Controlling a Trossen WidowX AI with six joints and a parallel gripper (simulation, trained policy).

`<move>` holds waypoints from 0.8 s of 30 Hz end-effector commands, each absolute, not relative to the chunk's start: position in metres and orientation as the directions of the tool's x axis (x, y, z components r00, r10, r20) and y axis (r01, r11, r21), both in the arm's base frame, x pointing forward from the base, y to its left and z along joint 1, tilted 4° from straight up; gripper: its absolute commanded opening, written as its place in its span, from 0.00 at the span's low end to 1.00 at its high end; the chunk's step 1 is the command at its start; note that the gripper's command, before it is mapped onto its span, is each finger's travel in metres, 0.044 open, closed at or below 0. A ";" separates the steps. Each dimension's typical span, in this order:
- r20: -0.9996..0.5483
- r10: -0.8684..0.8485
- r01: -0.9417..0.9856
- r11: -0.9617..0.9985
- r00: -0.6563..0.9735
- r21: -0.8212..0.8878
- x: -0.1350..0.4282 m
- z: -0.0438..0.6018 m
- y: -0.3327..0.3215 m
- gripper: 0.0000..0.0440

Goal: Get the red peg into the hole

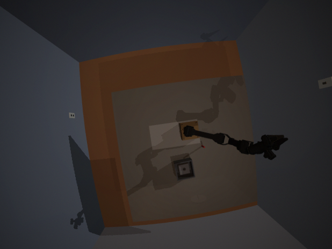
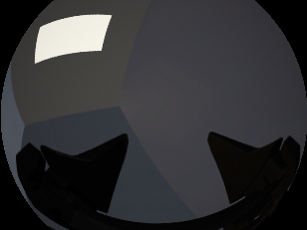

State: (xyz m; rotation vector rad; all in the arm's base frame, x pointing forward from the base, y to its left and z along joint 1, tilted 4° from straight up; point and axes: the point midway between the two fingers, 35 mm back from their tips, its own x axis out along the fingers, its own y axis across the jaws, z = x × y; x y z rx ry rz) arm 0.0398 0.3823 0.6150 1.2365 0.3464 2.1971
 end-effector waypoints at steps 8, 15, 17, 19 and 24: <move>0.759 0.417 -0.171 -0.907 -0.500 0.386 -0.022 0.639 0.332 1.00; 0.801 0.205 0.025 -0.964 -0.563 0.264 -0.064 0.659 0.264 1.00; 0.808 0.140 0.080 -0.971 -0.573 0.226 -0.073 0.663 0.243 1.00; 0.812 0.075 0.135 -0.973 -0.579 0.186 -0.081 0.667 0.220 1.00; 0.810 -0.091 0.269 -0.959 -0.580 0.085 -0.094 0.672 0.163 1.00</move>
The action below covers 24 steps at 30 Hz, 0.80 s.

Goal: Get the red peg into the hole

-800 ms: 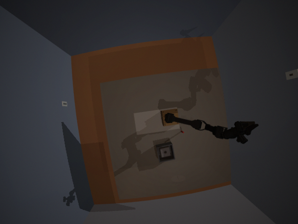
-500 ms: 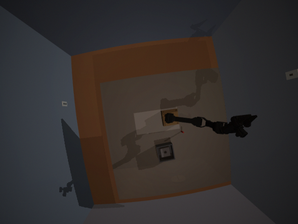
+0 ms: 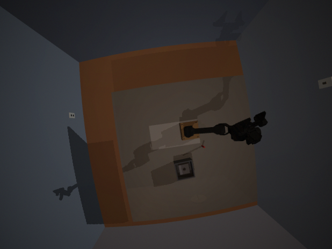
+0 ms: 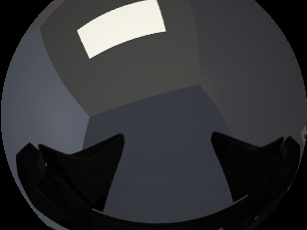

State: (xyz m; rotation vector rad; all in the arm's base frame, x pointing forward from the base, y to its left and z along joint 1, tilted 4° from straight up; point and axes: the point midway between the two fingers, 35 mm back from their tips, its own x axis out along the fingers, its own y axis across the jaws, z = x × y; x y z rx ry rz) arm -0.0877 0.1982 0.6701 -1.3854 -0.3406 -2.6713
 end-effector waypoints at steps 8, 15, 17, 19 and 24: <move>0.767 -0.351 0.468 -0.881 -0.538 -0.075 -0.099 0.669 0.070 1.00; 0.690 -0.559 0.619 -0.759 -0.460 -0.202 -0.088 0.654 -0.008 1.00; 0.661 -0.613 0.656 -0.717 -0.432 -0.236 -0.083 0.648 -0.029 1.00; 0.630 -0.665 0.692 -0.671 -0.401 -0.267 -0.076 0.641 -0.049 1.00; 0.543 -0.780 0.767 -0.544 -0.313 -0.339 -0.056 0.620 -0.095 1.00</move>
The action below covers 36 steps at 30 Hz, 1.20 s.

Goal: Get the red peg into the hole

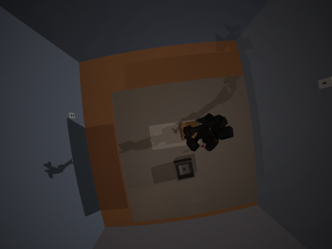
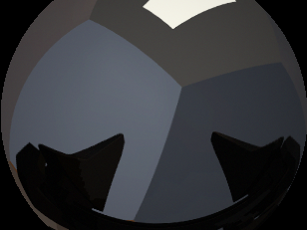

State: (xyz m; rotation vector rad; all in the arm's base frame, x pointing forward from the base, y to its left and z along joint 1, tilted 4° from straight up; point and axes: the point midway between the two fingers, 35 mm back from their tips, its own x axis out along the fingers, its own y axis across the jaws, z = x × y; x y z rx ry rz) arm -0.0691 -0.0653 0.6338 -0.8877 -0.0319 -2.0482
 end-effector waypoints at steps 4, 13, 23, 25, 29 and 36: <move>0.463 -0.855 0.814 -0.432 -0.233 -0.388 -0.036 0.600 -0.127 1.00; 0.261 -0.965 0.873 -0.155 -0.033 -0.463 0.019 0.548 -0.179 1.00; 0.014 -0.981 0.865 0.166 0.196 -0.474 0.088 0.481 -0.204 1.00; -0.037 -0.970 0.855 0.228 0.239 -0.466 0.102 0.468 -0.205 1.00; -0.137 -0.937 0.827 0.348 0.321 -0.441 0.130 0.440 -0.202 1.00; -0.312 -0.842 0.760 0.534 0.441 -0.369 0.175 0.391 -0.183 1.00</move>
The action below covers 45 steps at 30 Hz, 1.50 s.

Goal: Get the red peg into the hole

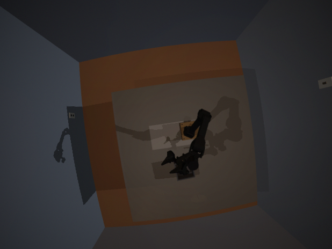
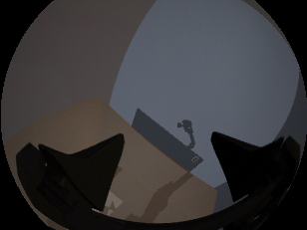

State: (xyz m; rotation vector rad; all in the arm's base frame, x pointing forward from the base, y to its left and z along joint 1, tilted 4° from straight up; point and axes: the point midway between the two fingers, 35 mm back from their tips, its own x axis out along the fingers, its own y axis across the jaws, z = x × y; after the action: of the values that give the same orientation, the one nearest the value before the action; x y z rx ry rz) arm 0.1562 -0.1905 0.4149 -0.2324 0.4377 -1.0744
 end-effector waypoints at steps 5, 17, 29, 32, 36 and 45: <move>-0.432 -0.749 0.705 0.644 0.502 -0.298 0.202 0.356 -0.160 1.00; -0.700 -0.488 0.600 0.793 0.522 -0.106 0.238 0.273 -0.079 1.00; -0.881 -0.296 0.606 0.796 0.369 -0.014 0.226 0.203 0.001 1.00; -0.911 -0.267 0.620 0.784 0.315 -0.016 0.218 0.188 0.017 1.00; -0.941 -0.240 0.644 0.764 0.240 -0.031 0.207 0.169 0.037 1.00; -0.973 -0.214 0.714 0.694 0.091 -0.086 0.185 0.128 0.069 1.00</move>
State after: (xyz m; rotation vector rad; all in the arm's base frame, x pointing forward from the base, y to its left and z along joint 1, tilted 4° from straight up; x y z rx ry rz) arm 0.1927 0.0614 0.1442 0.4596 1.2638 -0.6856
